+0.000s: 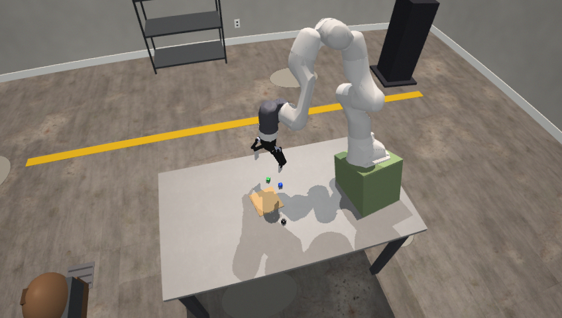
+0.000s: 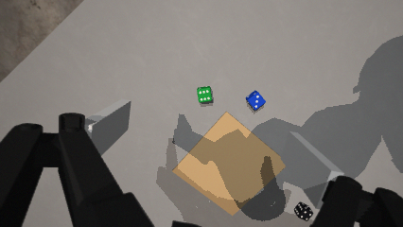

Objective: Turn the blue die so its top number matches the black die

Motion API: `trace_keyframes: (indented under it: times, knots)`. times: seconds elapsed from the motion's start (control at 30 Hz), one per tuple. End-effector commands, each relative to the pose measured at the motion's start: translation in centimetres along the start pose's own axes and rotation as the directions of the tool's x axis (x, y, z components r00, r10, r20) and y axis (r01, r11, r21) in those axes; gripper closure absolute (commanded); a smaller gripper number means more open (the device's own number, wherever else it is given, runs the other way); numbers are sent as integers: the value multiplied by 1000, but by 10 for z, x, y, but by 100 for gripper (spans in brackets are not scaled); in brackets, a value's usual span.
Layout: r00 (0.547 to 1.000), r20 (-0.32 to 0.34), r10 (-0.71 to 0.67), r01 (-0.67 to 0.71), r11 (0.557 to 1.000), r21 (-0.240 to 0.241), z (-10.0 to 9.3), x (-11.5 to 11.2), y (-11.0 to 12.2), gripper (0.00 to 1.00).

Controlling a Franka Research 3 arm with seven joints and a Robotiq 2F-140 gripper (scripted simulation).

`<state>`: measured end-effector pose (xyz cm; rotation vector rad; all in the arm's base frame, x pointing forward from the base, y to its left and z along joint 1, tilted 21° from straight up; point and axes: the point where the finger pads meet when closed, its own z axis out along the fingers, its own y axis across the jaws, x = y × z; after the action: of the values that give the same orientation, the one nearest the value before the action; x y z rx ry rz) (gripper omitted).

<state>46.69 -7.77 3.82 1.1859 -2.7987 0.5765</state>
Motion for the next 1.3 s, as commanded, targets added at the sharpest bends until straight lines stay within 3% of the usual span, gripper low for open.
trace_keyframes:
  times: [0.0, 1.03, 1.27]
  knots:
    - [998, -2, -65, 65, 998, -6, 0, 1, 2, 0]
    - [998, -2, -65, 65, 998, -6, 0, 1, 2, 0]
    - [998, -2, -65, 65, 998, -6, 10, 1, 2, 0]
